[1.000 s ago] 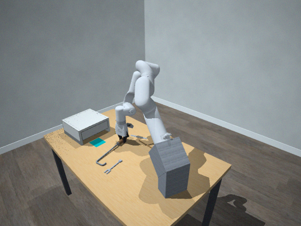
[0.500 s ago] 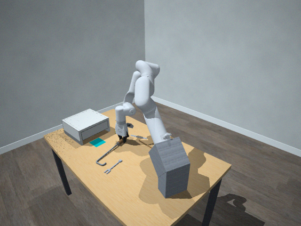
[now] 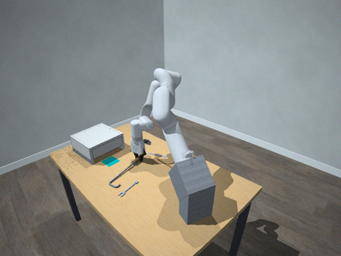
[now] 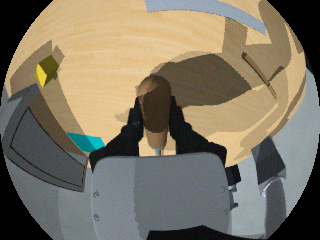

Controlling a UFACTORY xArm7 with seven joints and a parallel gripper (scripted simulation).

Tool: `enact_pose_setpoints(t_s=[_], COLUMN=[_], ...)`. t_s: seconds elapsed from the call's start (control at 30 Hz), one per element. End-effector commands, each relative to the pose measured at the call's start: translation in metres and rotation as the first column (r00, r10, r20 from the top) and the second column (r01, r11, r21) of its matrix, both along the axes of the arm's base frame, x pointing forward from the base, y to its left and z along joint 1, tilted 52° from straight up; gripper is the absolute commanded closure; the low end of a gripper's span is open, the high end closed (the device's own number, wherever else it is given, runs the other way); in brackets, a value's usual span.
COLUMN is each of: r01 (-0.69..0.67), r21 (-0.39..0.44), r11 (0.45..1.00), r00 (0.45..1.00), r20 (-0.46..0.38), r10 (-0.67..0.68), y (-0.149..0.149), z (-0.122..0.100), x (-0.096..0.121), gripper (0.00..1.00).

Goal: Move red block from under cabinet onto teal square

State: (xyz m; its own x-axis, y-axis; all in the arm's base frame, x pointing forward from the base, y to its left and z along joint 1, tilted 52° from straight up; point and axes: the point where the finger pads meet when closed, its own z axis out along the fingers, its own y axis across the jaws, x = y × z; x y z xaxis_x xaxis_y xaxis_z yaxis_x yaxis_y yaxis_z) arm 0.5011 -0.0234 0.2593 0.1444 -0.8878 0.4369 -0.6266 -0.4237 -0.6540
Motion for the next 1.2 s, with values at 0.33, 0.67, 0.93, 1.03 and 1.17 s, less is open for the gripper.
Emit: enact_pose_setpoints(t_s=[0.33, 0.67, 0.93, 1.03, 1.17], r01=[-0.001, 0.006, 0.025, 0.040, 0.067], r21=[0.001, 0.009, 0.033, 0.053, 0.087], r11=[1.000, 1.000, 0.999, 0.998, 0.994], r00=[1.000, 1.000, 1.000, 0.999, 0.997], r20=[0.002, 0.004, 0.009, 0.013, 0.019], r10=[0.001, -0.006, -0.025, -0.041, -0.068], y=[0.0010, 0.0009, 0.0007, 0.0005, 0.0002], z=[0.0027, 0.0021, 0.0002, -0.0013, -0.0040], x=[-0.0018, -0.0024, -0.0039, -0.0052, -0.0074], gripper=[1.00, 1.00, 1.00, 1.00, 1.00])
